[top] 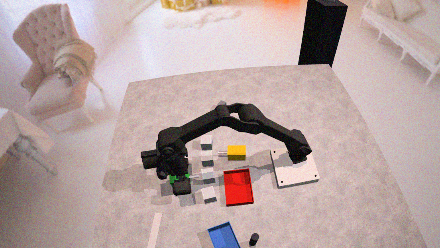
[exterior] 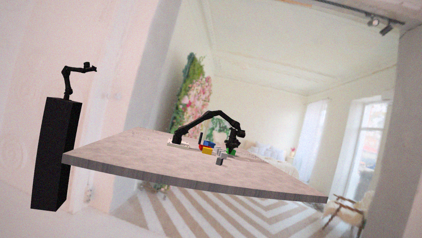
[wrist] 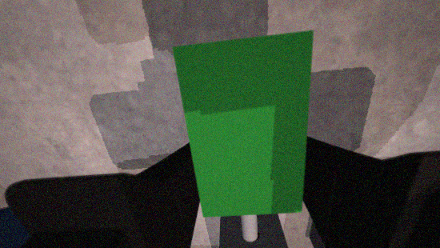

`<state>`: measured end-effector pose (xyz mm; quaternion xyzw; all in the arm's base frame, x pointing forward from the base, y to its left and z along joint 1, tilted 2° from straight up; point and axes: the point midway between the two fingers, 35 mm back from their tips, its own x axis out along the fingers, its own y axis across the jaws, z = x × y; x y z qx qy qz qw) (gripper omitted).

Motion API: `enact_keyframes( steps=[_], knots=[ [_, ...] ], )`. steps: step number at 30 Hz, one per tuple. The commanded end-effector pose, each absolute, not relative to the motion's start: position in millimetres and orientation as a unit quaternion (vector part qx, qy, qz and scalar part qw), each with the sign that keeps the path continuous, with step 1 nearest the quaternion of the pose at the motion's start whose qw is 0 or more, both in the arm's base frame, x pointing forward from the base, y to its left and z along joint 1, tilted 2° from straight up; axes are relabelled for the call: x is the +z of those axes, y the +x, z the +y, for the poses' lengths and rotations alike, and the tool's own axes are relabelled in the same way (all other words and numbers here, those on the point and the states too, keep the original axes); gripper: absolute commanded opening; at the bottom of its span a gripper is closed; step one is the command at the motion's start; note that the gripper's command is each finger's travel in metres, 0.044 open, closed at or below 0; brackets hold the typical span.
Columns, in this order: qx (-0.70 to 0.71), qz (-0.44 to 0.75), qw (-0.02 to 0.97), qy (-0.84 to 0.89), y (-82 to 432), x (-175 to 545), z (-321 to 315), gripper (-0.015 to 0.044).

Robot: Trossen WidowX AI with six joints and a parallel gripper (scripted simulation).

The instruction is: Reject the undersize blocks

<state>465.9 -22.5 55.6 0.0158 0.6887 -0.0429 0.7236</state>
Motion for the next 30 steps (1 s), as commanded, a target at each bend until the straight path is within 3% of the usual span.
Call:
enact_keyframes(
  steps=[1, 30],
  knots=[
    [-0.042, 0.685, 0.727, 0.013, 469.1, 52.3, -24.3, 0.0000],
    [-0.042, 0.675, 0.736, 0.013, 459.7, 49.1, -23.7, 0.0000]
  ],
)
